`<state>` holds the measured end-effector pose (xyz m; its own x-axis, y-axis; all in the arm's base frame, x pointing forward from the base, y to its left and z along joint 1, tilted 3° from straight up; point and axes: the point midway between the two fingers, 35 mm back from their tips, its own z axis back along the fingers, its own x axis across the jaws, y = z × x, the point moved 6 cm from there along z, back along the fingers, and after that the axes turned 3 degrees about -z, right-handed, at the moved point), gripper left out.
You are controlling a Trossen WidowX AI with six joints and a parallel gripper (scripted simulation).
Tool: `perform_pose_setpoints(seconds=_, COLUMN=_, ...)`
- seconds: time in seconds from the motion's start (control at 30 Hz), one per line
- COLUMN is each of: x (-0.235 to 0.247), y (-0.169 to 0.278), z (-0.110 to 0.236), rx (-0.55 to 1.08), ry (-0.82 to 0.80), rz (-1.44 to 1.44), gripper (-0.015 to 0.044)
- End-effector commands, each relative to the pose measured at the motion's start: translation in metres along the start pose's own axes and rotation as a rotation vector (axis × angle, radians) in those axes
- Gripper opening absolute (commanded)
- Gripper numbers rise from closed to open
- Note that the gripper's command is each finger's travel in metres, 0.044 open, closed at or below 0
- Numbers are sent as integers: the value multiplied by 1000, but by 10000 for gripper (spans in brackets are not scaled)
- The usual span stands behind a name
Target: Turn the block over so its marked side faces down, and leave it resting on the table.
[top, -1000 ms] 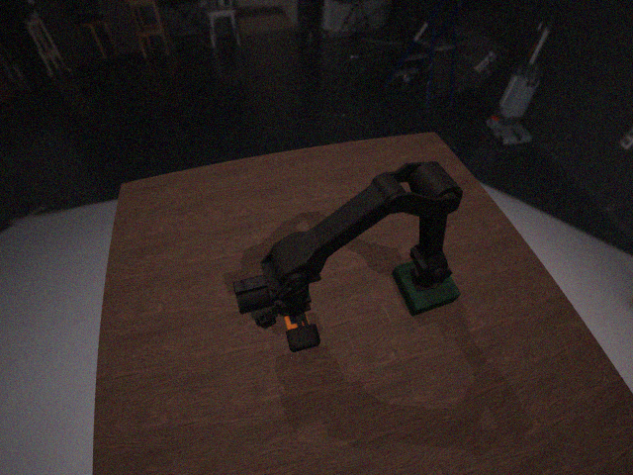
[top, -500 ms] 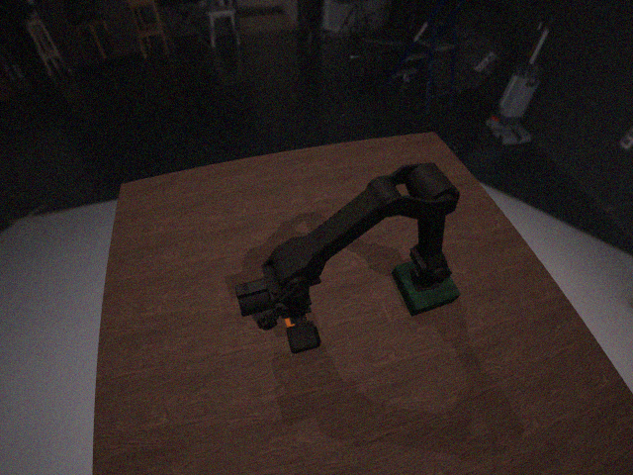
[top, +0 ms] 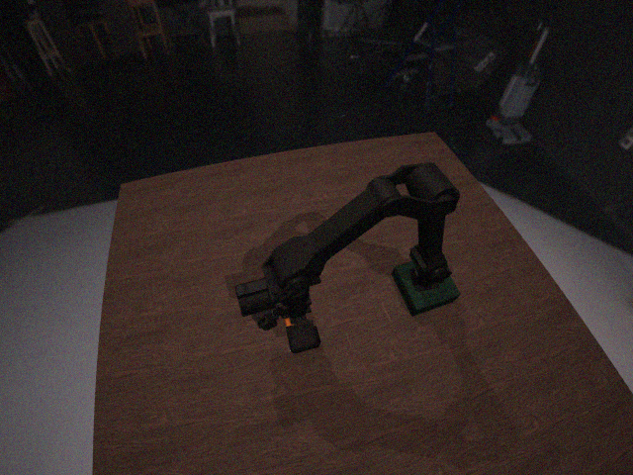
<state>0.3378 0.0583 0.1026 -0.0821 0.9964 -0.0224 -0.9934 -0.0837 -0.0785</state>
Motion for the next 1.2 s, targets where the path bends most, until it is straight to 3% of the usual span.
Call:
perform_pose_setpoints(seconds=0.0, x=0, y=0, z=-1, rx=1, ry=-4, rz=5, gripper=110)
perform_pose_setpoints(seconds=0.17, x=0, y=0, z=18, rx=1, ry=-4, rz=4, gripper=0)
perform_pose_setpoints(seconds=0.43, x=0, y=0, z=29, rx=-10, ry=-5, rz=5, gripper=0)
perform_pose_setpoints(seconds=1.17, x=-1, y=20, z=18, rx=-353, ry=-24, rz=5, gripper=0)
